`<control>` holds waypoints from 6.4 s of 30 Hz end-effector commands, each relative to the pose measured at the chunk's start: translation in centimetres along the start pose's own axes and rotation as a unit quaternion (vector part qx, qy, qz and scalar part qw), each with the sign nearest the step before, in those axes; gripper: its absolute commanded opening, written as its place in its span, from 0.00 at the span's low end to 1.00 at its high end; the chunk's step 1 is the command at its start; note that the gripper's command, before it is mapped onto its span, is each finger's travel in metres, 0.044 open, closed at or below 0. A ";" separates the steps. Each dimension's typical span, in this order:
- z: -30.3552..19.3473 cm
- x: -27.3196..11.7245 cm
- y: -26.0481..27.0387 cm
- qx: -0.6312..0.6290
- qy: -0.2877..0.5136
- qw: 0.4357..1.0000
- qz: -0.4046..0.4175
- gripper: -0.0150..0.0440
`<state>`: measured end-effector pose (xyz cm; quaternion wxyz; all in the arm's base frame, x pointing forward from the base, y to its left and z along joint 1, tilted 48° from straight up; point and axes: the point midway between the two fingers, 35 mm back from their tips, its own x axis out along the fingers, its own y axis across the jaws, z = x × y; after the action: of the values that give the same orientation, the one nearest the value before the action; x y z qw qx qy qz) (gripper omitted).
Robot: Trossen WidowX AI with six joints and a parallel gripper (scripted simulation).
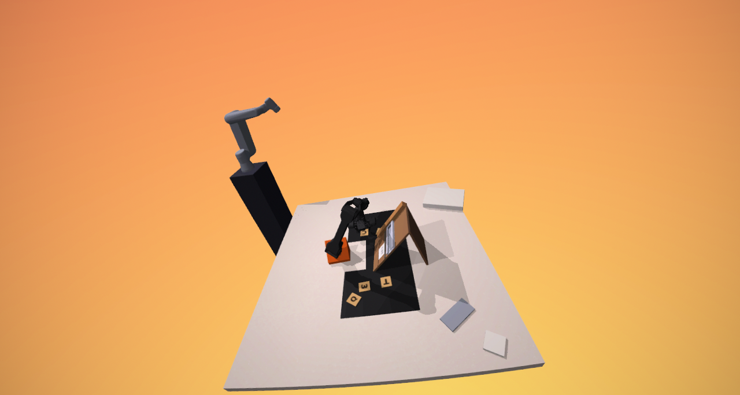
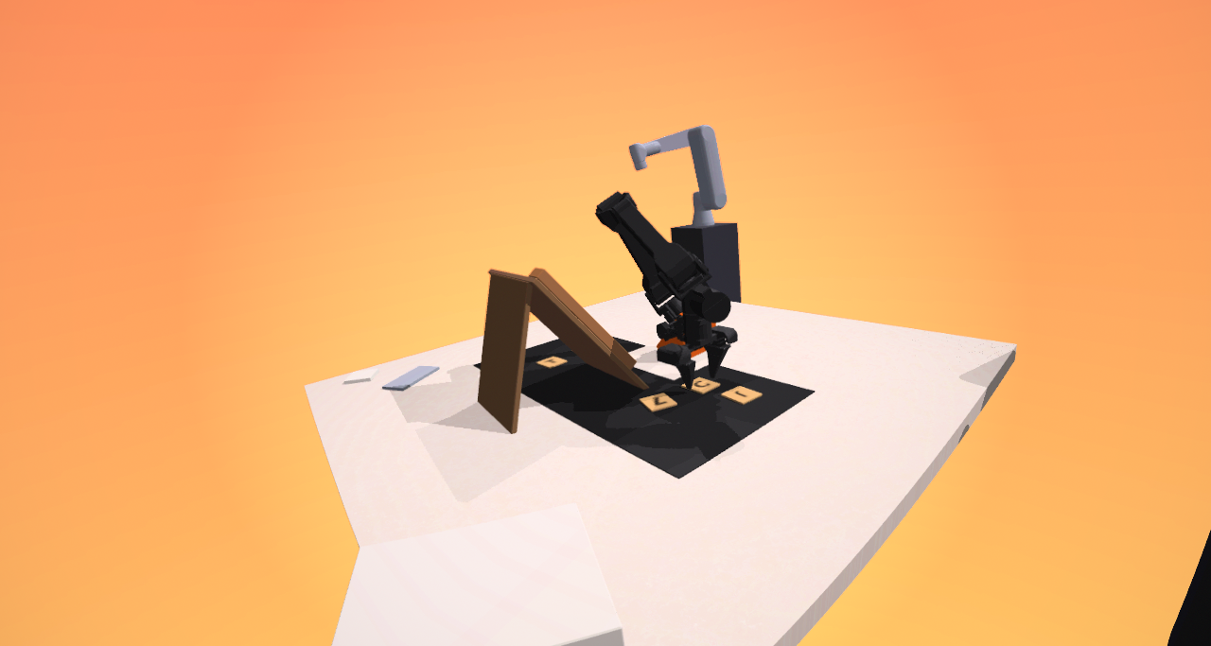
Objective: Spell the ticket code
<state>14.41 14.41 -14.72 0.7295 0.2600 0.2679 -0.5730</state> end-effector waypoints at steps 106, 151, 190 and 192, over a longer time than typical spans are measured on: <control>-0.7 -4.4 0.9 -0.057 0.058 0.996 0.023 0.25; 5.9 -16.5 11.4 -0.356 0.179 0.881 0.256 0.25; 20.9 -21.1 16.1 -0.526 -0.005 0.734 0.429 0.25; 21.8 -21.0 16.1 -0.536 -0.021 0.726 0.430 0.25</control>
<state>27.83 18.55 15.60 0.9182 -0.0675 0.3893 0.0298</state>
